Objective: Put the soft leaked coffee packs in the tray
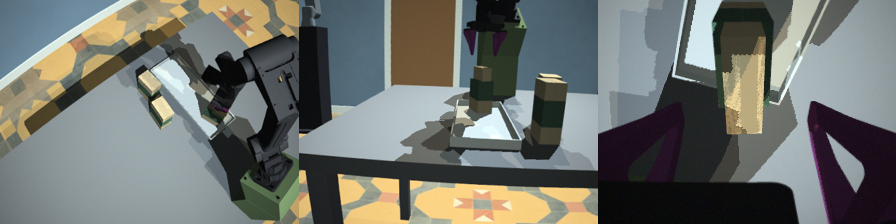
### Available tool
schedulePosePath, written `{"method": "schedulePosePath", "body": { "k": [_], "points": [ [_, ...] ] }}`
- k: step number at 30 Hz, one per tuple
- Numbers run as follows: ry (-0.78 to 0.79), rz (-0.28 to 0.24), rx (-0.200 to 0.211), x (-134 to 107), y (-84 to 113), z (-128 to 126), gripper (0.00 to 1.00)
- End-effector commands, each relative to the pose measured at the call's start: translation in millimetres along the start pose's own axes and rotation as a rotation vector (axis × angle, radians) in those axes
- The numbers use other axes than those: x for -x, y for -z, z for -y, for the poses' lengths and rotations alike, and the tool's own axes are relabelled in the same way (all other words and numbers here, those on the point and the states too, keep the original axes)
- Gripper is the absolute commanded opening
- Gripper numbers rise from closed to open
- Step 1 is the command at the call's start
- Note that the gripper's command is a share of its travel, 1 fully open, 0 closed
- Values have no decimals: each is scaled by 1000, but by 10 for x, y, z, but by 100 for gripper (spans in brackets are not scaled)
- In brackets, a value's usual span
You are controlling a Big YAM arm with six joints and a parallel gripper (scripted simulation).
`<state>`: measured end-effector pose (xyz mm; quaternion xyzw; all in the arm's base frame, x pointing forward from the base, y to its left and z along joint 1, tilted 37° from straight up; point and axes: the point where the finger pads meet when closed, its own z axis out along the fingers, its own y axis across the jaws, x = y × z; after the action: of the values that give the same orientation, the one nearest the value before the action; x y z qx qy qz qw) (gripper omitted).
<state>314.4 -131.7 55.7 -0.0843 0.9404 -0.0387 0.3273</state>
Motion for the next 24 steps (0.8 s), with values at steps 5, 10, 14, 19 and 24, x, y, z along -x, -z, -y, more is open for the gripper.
{"method": "schedulePosePath", "body": {
  "k": [5, 10, 14, 19, 24],
  "points": [
    [12, -5, -3, 17, 221, 69, 78],
    [5, -22, 7, -28, 179, 59, 78],
    [10, -12, -1, 6, 186, 81, 78],
    [-18, -25, 19, 128, 141, -13, 78],
    [-149, -45, 19, 715, 63, -297, 78]
  ]
}}
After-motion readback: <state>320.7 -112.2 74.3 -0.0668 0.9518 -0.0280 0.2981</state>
